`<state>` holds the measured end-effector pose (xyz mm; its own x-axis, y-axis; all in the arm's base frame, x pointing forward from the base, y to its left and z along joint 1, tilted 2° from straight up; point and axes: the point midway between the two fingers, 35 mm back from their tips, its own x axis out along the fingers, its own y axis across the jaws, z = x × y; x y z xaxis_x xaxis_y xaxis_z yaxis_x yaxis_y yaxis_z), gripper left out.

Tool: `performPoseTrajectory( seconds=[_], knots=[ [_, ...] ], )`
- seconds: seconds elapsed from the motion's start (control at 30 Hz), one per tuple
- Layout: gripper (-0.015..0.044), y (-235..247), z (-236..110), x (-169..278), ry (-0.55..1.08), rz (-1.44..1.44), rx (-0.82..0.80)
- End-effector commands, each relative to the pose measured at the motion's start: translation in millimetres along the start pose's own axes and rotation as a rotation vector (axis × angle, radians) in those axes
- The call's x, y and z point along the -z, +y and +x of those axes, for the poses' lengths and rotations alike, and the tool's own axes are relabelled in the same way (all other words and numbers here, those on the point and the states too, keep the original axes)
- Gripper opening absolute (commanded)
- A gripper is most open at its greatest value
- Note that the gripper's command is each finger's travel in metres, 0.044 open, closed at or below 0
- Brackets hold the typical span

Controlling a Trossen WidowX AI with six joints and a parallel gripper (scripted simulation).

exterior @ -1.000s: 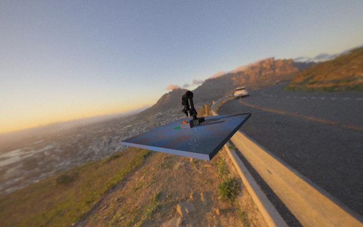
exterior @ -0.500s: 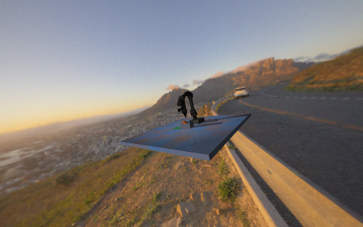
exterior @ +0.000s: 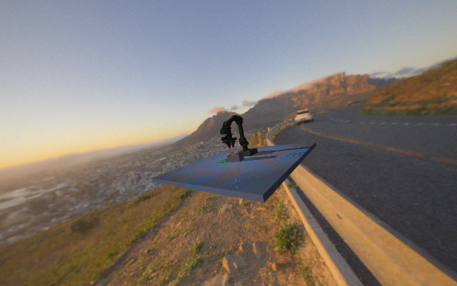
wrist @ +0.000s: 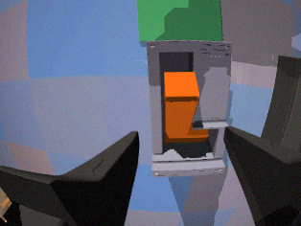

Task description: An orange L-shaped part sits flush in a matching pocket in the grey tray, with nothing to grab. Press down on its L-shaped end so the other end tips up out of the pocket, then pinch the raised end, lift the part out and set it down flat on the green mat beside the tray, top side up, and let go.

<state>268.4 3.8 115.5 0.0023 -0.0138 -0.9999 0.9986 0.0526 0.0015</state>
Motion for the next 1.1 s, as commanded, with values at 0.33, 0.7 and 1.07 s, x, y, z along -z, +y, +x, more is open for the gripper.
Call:
performPoseTrajectory(
  seconds=[0.33,0.7,1.07],
  knots=[
    [0.0280,-3.0,33.1,-1.0,-0.002,0.016,0.014],
    [0.0280,-2.7,51.4,-1.1,-0.002,0.016,0.014],
    [0.0280,-3.8,69.4,-1.1,-0.003,0.016,0.014]
  ],
)
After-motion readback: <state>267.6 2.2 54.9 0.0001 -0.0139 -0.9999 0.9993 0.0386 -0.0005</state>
